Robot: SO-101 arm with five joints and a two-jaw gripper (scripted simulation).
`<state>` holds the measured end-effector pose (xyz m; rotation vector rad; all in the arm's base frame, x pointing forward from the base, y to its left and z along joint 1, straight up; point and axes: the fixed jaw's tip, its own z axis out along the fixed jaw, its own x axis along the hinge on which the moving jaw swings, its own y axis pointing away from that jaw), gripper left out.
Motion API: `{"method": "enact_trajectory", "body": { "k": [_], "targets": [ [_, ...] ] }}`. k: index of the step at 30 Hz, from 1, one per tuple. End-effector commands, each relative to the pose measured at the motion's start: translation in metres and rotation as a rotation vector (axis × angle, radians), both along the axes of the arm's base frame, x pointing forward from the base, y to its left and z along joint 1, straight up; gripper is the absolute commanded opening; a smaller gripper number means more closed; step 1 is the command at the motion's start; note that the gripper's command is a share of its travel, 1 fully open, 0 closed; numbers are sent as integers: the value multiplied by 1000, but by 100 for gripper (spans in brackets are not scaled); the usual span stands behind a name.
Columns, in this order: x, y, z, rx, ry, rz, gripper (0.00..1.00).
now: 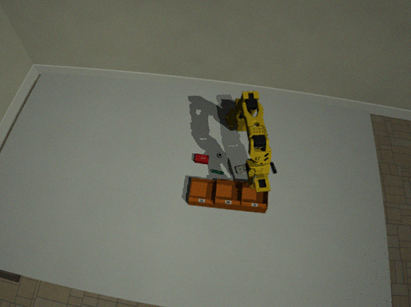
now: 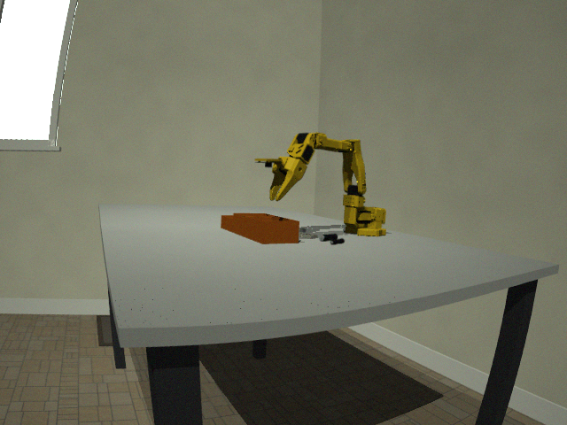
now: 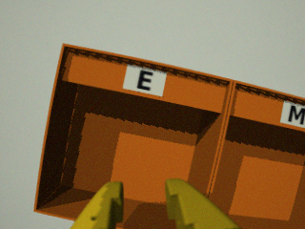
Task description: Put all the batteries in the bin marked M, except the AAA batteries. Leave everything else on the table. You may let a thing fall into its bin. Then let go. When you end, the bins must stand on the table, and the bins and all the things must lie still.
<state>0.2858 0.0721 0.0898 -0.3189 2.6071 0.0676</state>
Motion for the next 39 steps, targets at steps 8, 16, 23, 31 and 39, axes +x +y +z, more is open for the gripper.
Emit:
{"method": "enact_trajectory", "body": {
  "k": [8, 16, 23, 31, 39],
  "targets": [
    [-4, 3, 40, 15, -49, 8, 7],
    [-17, -1, 66, 15, -49, 8, 7],
    [-23, -2, 75, 15, -49, 8, 7],
    [-23, -3, 75, 9, -48, 12, 7],
    [-23, -15, 69, -48, -35, 60, 8]
  ]
}}
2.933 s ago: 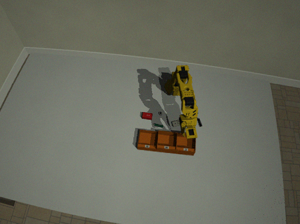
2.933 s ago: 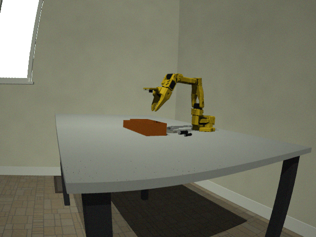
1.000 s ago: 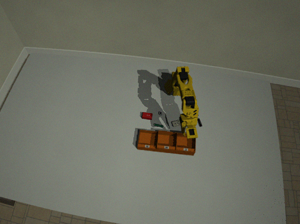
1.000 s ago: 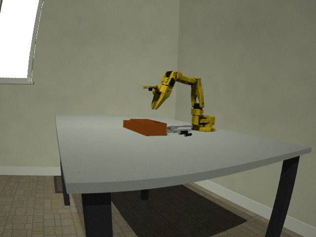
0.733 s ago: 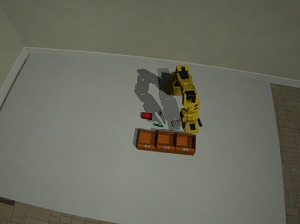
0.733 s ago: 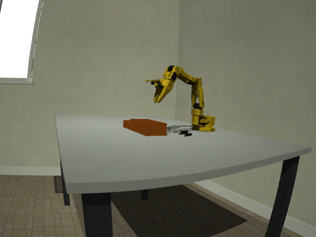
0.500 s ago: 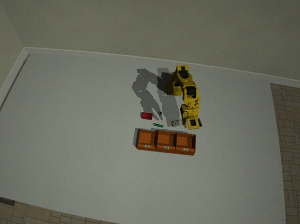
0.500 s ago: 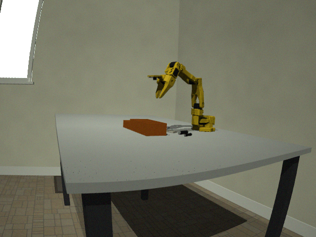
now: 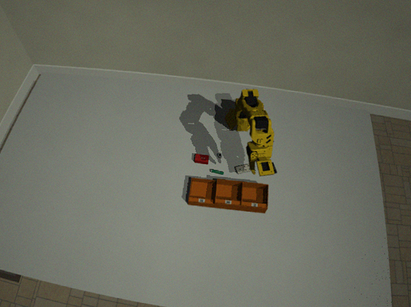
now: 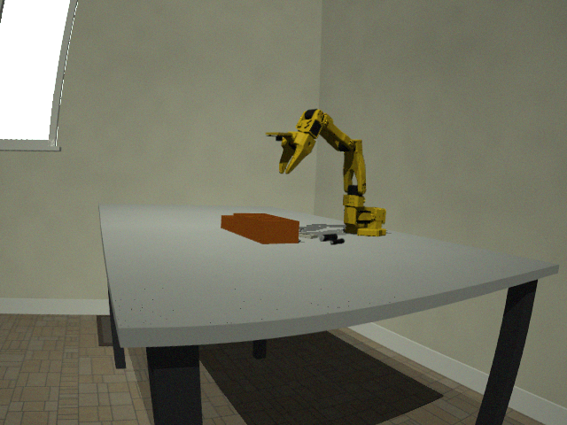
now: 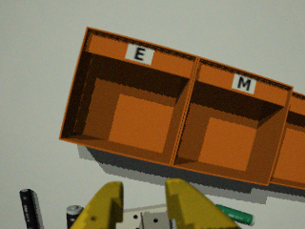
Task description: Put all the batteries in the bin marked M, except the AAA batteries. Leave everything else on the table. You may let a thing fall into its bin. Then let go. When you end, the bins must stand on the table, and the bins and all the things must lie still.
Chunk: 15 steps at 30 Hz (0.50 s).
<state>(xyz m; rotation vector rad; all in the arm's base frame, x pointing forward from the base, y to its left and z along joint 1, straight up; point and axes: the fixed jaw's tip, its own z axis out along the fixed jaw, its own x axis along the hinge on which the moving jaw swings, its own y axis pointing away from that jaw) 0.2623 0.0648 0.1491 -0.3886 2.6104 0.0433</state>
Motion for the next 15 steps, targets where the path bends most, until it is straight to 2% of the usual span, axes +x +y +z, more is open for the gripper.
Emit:
{"method": "enact_trajectory", "body": {
  "k": [1, 5, 7, 15],
  "targets": [
    [1, -10, 8, -28, -39, 27, 8],
    [0, -23, 2, -88, -20, 83, 9],
    [0, -23, 2, -88, -20, 83, 9],
    [-7, -59, -15, -238, 48, 253, 13]
  ]
}}
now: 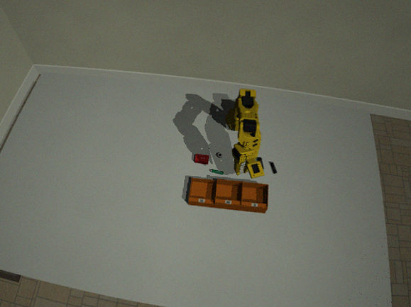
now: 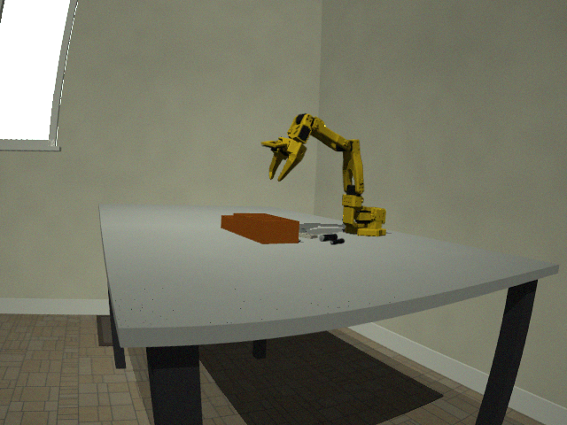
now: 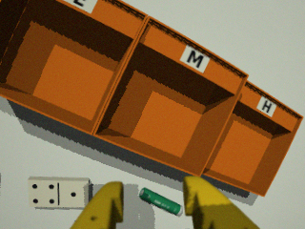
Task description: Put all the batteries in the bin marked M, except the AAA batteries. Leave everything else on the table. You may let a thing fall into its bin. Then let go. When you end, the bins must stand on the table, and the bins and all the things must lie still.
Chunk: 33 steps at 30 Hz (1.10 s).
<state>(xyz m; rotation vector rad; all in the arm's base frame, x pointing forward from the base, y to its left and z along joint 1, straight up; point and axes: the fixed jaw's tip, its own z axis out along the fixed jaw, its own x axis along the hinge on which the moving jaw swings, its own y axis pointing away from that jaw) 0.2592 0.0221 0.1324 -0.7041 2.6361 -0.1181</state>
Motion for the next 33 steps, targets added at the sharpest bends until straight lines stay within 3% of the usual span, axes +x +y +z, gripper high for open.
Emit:
{"method": "enact_trajectory", "body": {
  "k": [1, 7, 9, 17, 24, 26, 33],
  "targets": [
    [-5, -21, -1, -76, 1, 95, 13],
    [-18, -54, -17, -184, 86, 269, 17],
    [-18, -54, -17, -184, 86, 269, 17],
    [-44, -94, -38, -275, 206, 528, 21],
    [-69, -119, -53, -300, 286, 740, 25],
    [-69, -119, -53, -300, 286, 740, 25],
    [-89, -134, -63, -296, 329, 903, 28]
  ]
}}
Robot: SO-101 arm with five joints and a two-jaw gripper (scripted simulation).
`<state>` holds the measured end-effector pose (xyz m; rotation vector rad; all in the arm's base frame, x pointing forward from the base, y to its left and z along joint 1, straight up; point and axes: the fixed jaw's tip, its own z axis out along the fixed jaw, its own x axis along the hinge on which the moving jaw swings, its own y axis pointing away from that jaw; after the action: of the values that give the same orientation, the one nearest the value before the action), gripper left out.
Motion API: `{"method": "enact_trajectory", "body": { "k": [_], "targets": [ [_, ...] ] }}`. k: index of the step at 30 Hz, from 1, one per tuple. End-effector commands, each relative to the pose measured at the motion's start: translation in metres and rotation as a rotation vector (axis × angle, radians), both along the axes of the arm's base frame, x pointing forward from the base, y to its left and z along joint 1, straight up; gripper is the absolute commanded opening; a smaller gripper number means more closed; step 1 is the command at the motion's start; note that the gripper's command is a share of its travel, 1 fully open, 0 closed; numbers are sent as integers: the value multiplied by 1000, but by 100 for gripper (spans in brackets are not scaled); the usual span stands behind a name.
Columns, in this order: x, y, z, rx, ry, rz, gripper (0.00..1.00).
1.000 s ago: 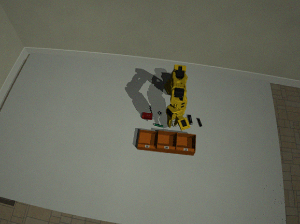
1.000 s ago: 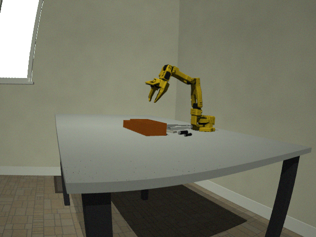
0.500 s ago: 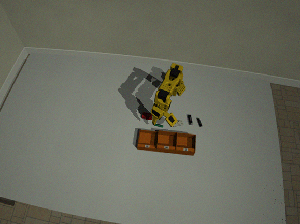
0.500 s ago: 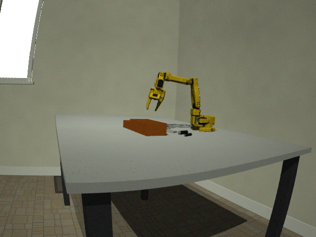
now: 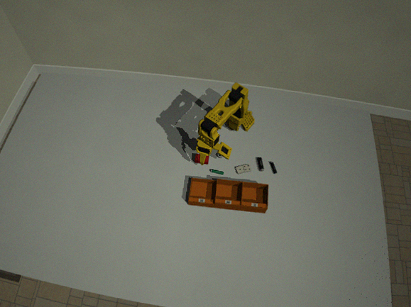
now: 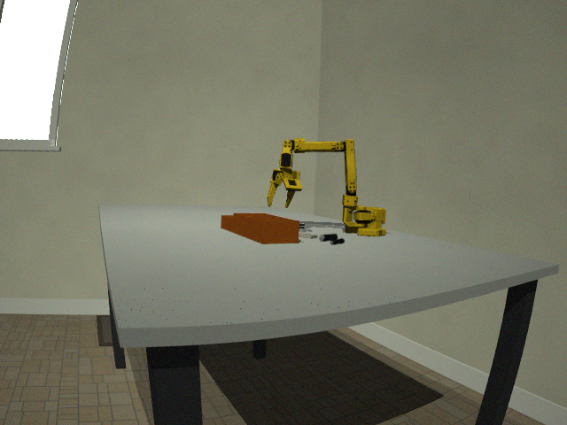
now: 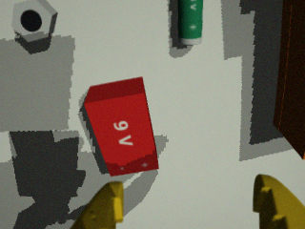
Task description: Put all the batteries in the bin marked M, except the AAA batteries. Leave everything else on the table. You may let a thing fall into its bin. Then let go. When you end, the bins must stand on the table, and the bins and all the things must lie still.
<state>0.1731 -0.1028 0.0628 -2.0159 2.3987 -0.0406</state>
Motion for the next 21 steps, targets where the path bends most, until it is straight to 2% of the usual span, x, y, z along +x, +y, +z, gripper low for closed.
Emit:
{"method": "enact_trajectory", "body": {
  "k": [1, 8, 21],
  "targets": [
    [-6, -11, 6, -34, -45, 77, 28],
    [-16, -17, 1, -21, -17, 154, 29],
    [-19, -18, 0, -17, -10, 174, 30]
  ]
}}
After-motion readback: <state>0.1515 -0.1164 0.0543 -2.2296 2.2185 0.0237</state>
